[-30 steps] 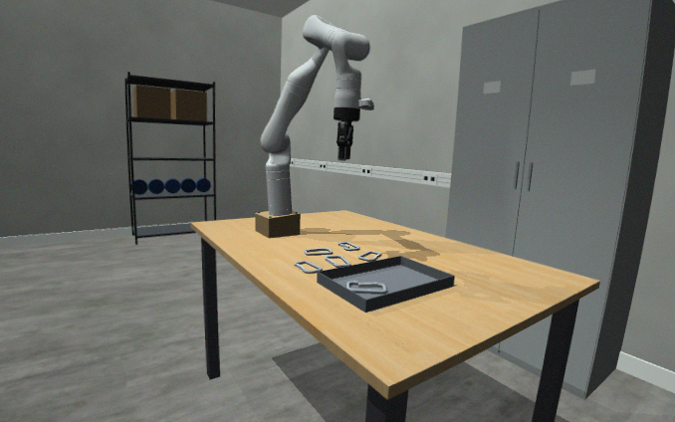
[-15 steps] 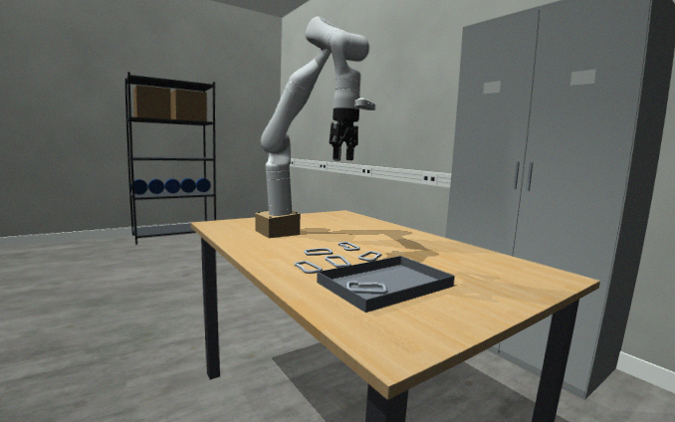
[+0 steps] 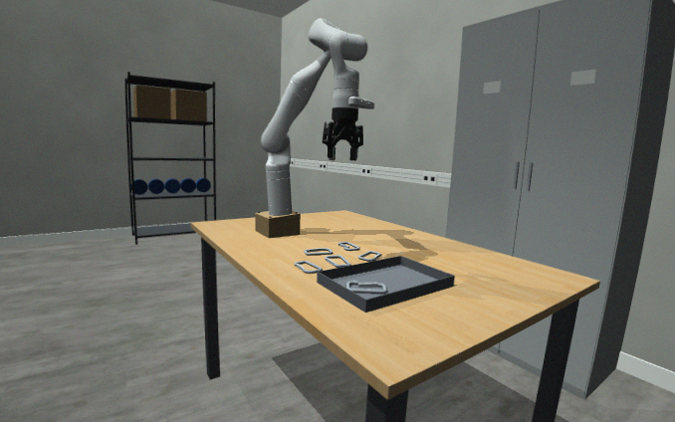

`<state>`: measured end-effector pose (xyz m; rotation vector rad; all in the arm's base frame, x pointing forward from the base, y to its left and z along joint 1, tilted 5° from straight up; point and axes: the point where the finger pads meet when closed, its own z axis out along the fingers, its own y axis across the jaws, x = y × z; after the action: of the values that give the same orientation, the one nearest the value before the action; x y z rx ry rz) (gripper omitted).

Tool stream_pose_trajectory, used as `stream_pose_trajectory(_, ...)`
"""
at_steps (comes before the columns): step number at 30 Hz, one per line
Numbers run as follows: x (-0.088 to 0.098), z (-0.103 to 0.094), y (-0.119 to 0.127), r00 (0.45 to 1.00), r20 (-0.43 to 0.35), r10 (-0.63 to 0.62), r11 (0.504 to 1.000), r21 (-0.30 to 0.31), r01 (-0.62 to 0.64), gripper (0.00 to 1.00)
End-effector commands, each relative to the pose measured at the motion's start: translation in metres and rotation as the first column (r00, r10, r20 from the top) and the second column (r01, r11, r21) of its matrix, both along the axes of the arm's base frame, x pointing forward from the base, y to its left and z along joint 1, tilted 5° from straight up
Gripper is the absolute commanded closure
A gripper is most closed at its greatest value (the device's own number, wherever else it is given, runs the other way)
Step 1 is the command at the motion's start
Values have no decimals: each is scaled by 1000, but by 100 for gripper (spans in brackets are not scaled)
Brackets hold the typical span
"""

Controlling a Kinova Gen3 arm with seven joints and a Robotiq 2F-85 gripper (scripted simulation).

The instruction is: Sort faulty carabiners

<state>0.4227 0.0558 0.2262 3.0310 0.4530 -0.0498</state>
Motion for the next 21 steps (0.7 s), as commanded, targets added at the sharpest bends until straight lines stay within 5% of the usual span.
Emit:
stream_pose_trajectory(1,1,1,-1,961,32,-274,962,1,274,0)
stream_pose_trajectory(16,1,1,-1,959,33,-282,959,1,282,0)
stream_pose_trajectory(17,-25,-47,22,958,34,-285,959,2,285,0)
stream_pose_trajectory(21,-25,-47,22,958,34,-285,959,2,285,0)
